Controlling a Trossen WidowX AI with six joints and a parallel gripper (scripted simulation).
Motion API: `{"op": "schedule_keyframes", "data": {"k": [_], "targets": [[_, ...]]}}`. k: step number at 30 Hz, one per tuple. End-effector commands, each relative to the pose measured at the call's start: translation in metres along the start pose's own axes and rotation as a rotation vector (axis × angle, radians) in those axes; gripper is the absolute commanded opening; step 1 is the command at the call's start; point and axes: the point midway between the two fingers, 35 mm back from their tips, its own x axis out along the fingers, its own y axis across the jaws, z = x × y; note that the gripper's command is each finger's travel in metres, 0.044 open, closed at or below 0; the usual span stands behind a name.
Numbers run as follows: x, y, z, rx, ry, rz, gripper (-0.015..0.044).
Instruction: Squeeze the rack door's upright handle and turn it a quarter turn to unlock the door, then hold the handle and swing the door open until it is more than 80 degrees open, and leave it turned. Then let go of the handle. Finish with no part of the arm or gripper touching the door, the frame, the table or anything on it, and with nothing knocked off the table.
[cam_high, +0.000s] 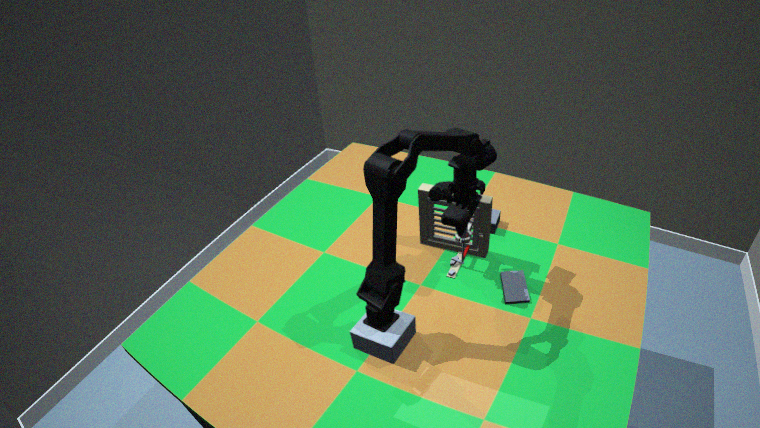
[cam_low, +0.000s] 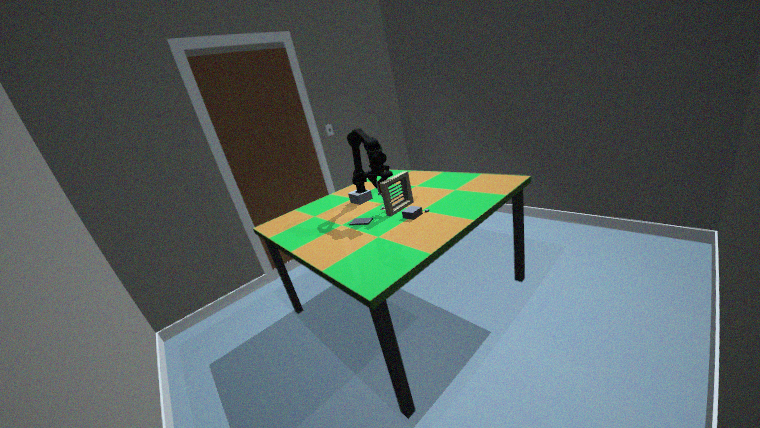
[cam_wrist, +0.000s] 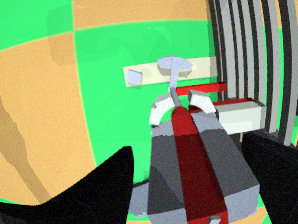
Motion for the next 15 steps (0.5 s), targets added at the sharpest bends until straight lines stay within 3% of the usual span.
{"op": "schedule_keyframes", "data": {"k": [1, 7, 15], "targets": [[0.0001, 0.0, 0.0003, -0.166, -0.001, 0.0, 0.0292], [0.0001, 0.0, 0.0003, -0.198, -0.001, 0.0, 0.0292], [0.0001, 0.0, 0.0003, -0.198, -0.001, 0.0, 0.0102]]}}
